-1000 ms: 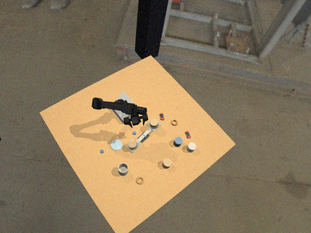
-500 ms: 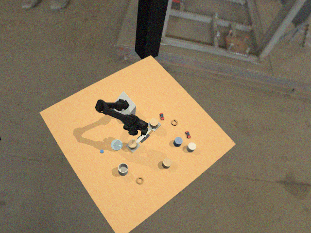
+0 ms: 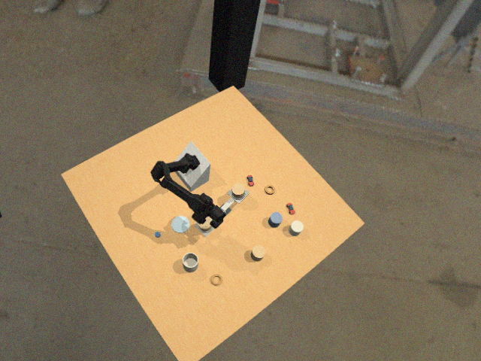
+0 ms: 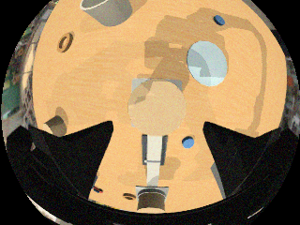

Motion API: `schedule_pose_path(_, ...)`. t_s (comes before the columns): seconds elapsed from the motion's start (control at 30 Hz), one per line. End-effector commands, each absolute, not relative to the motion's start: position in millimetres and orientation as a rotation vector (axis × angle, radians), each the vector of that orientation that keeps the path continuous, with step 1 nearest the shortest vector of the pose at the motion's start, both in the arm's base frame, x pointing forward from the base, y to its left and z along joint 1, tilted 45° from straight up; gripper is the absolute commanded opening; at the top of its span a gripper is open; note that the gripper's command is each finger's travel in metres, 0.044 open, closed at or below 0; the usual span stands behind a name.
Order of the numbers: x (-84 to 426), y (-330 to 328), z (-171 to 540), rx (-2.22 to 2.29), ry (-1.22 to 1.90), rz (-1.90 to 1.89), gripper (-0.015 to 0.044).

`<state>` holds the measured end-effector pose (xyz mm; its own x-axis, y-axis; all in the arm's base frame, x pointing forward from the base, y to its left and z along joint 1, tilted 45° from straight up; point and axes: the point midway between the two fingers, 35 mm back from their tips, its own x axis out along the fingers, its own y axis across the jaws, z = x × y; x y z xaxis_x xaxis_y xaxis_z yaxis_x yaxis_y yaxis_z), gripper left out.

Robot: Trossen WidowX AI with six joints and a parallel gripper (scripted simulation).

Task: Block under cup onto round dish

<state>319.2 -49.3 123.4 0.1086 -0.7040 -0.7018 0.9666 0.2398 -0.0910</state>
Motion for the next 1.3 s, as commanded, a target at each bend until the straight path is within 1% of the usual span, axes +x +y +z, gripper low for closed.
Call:
schedule_pose_path(0.0,321.2,-50.8,122.6,0.466,0.716,-1.304,0.044)
schedule_pose_path(1.27,328.3,-94.5,78.6,0.467,0.715,-1.305,0.044)
